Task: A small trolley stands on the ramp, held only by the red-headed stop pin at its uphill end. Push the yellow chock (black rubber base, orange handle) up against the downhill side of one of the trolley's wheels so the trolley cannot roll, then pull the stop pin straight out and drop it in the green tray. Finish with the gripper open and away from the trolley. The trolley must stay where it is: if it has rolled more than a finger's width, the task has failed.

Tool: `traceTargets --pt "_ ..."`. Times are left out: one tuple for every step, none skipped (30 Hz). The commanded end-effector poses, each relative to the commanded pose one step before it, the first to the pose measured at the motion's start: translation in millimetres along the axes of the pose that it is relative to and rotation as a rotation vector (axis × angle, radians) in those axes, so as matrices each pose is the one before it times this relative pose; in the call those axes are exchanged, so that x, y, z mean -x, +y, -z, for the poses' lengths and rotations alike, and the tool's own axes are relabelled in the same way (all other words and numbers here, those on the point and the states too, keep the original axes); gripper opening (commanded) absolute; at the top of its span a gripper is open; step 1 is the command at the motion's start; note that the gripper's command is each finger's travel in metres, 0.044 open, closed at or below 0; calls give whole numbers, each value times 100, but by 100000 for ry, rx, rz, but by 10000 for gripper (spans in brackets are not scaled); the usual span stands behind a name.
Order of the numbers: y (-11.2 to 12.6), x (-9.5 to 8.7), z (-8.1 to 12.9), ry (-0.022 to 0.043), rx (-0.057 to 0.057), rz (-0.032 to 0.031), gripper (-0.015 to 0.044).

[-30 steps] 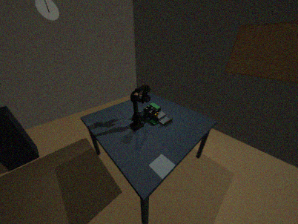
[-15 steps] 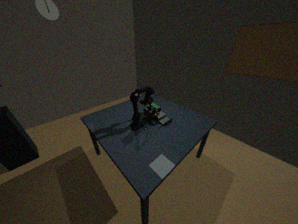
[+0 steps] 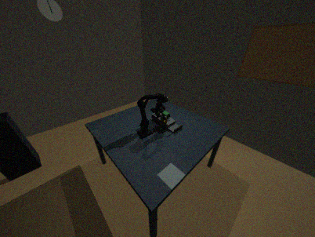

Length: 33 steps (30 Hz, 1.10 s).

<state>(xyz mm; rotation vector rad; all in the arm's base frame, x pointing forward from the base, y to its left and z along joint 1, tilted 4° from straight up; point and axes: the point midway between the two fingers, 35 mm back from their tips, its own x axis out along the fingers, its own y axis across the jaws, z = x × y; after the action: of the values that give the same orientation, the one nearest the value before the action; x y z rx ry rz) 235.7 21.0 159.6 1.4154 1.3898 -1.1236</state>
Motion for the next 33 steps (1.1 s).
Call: traceTargets --pt "-93 218 -1661 -359 84 388 0" --pt "2 52 -350 -39 -2 -2 0" --pt "-3 52 -355 -35 -1 0 0" --pt "1 52 -352 -40 -2 -1 0" --pt "-5 52 -358 -35 -1 0 0" --pt "-5 48 -354 -40 -2 -1 0" --pt "-10 49 -359 -35 -1 1 0" --pt "-7 47 -354 -40 -2 0 0" --pt "-13 47 -359 -35 -2 1 0" --pt "-6 47 -353 -39 -2 0 0" --pt "-11 47 -360 -35 -2 1 0" --pt "-8 46 -352 -39 -2 0 0" --pt "-14 47 -360 -35 -2 2 0" --pt "-11 45 -352 -39 -2 0 0" --pt "-17 46 -361 -35 -2 2 0" --pt "-14 44 -351 -39 -2 1 0" --pt "-20 44 -361 -35 -2 2 0" --pt "-17 42 -349 -39 -2 1 0" --pt "-23 43 -360 -35 -2 3 0" --pt "-19 42 -347 -38 -2 1 0" --pt "-25 43 -361 -35 -2 3 0" --pt "-20 44 -345 -38 -2 2 0" --pt "-26 46 -361 -36 -2 3 0" --pt "-20 47 -343 -38 -2 2 0" --pt "-26 49 -361 -36 -2 3 0" --pt "-28 64 -438 -48 -3 3 0" --pt "-33 59 -408 -39 -2 5 0" --pt "-30 67 -420 -45 -3 3 0" --pt "-31 55 -354 -34 -2 4 0" --pt "-29 63 -364 -40 -3 3 0" --pt "-34 61 -357 -35 -2 4 0" --pt "-23 36 -215 -19 -1 3 0" --pt "-8 12 -72 -6 0 1 0"
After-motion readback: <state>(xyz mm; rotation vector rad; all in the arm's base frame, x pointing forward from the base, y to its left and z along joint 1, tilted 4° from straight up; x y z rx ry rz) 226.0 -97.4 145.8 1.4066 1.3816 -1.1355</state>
